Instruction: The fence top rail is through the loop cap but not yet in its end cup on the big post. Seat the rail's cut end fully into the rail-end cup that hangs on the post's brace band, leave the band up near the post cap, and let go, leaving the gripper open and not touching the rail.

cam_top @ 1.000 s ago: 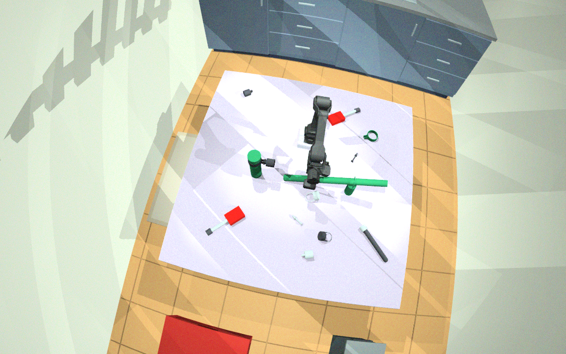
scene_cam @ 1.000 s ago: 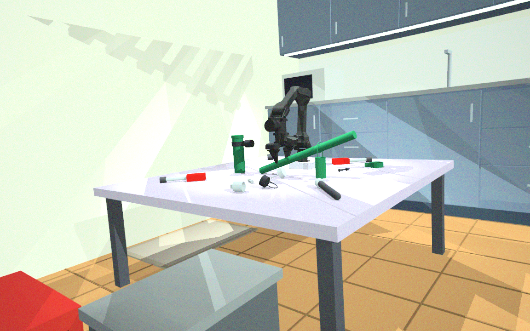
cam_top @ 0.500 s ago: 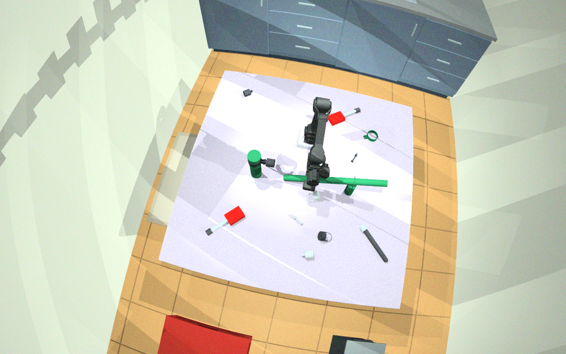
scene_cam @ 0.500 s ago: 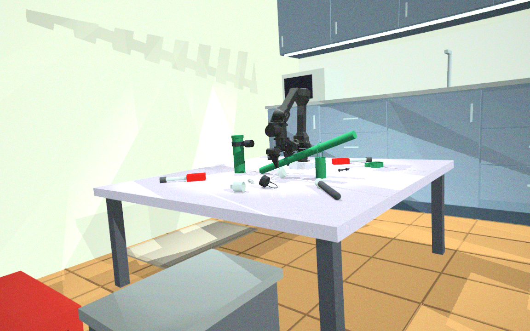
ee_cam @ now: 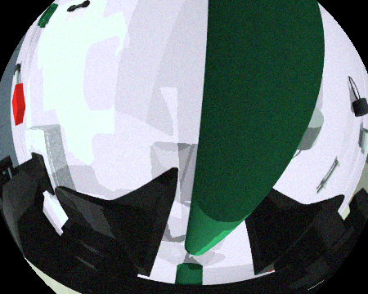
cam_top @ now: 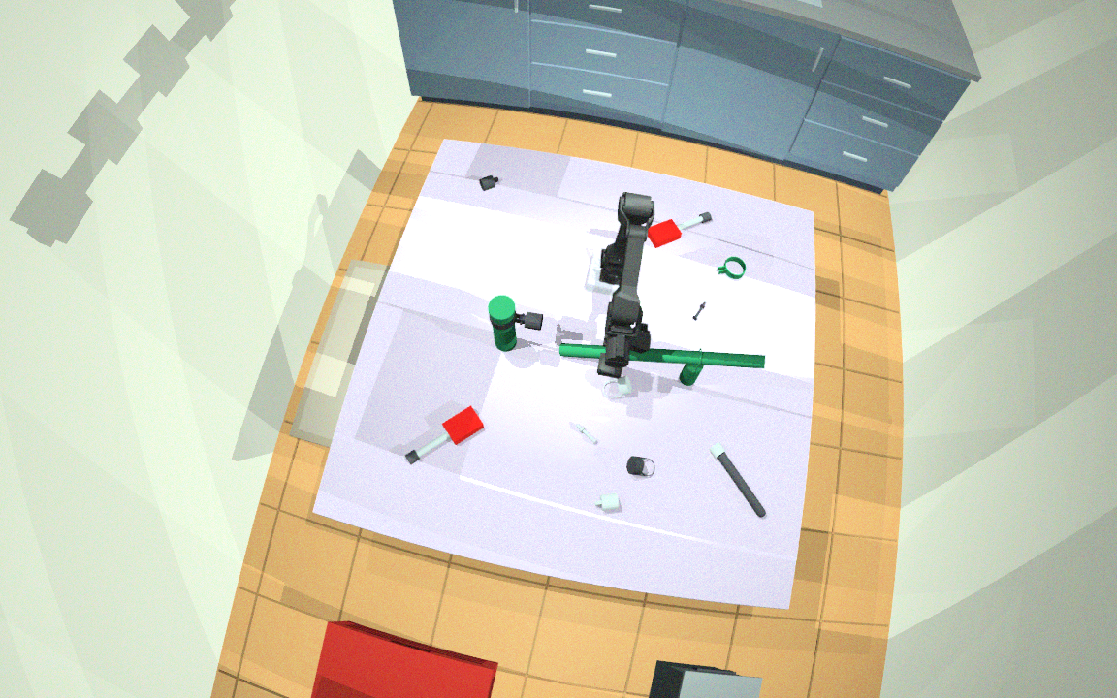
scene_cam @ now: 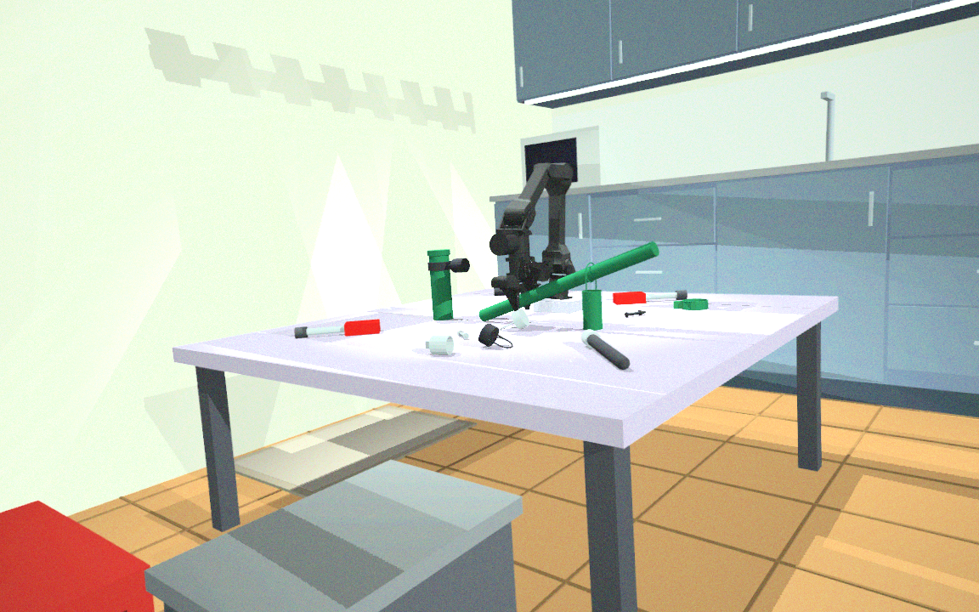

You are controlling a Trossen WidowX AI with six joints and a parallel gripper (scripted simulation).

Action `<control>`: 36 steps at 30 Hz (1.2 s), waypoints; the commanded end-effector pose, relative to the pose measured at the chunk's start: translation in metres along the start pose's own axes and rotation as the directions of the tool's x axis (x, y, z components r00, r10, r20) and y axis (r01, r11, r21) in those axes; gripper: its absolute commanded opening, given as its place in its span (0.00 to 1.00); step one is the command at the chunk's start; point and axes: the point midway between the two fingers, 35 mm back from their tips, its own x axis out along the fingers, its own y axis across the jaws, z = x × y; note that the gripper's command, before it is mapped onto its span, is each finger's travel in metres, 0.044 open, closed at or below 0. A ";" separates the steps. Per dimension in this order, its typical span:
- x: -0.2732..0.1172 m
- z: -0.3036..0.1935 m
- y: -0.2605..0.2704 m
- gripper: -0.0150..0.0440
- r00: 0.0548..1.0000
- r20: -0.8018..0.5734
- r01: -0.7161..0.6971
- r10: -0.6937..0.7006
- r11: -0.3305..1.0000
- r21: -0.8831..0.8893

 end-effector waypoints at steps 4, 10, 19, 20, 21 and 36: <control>0.001 0.000 0.001 0.51 1.000 -0.002 -0.006 0.006 1.000 0.004; 0.000 0.000 0.001 0.41 1.000 -0.002 -0.006 0.006 1.000 0.004; -0.011 -0.003 -0.001 0.25 0.999 -0.033 -0.008 0.008 1.000 0.002; -0.014 -0.004 -0.002 0.25 0.999 -0.048 -0.009 0.009 1.000 0.002; -0.018 -0.005 -0.003 0.25 0.998 -0.067 -0.010 0.010 1.000 0.001; -0.083 -0.026 -0.007 0.25 0.940 -0.341 -0.015 0.008 1.000 -0.020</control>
